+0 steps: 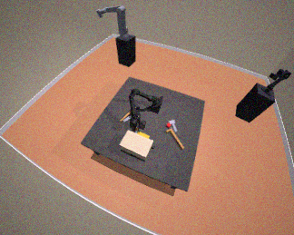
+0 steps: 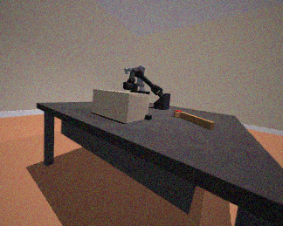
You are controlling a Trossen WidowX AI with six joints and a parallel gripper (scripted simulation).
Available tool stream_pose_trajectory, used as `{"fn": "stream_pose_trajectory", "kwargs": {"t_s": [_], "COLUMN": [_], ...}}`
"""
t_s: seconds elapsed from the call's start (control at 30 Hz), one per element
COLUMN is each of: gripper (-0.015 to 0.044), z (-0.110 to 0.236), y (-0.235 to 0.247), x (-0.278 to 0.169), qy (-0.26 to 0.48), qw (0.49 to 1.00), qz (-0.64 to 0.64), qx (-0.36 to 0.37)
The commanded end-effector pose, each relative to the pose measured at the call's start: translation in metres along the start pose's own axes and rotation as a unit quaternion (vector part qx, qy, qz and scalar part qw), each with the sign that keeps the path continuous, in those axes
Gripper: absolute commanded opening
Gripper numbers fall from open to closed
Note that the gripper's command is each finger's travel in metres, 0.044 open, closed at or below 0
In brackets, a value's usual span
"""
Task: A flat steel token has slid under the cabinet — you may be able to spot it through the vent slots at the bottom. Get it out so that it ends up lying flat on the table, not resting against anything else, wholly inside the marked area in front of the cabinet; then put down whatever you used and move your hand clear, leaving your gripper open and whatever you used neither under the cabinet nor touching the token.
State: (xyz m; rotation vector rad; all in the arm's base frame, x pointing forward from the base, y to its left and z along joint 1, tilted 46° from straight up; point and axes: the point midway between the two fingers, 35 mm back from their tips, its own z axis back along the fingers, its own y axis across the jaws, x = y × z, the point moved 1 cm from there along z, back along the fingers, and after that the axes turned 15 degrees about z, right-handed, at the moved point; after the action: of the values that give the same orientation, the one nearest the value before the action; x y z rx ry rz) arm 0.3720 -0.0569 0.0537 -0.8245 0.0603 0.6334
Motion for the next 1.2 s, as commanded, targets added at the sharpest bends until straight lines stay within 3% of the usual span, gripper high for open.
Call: {"fn": "stream_pose_trajectory", "kwargs": {"t_s": [0.0, 1.17], "gripper": [0.0, 0.0], "z": [0.0, 0.001], "y": [-0.002, -0.011], "x": [0.006, 0.039], "qy": [-0.001, -0.001], "qw": [1.0, 1.0], "qz": [-0.002, -0.002], "qx": [-0.001, -0.001]}}
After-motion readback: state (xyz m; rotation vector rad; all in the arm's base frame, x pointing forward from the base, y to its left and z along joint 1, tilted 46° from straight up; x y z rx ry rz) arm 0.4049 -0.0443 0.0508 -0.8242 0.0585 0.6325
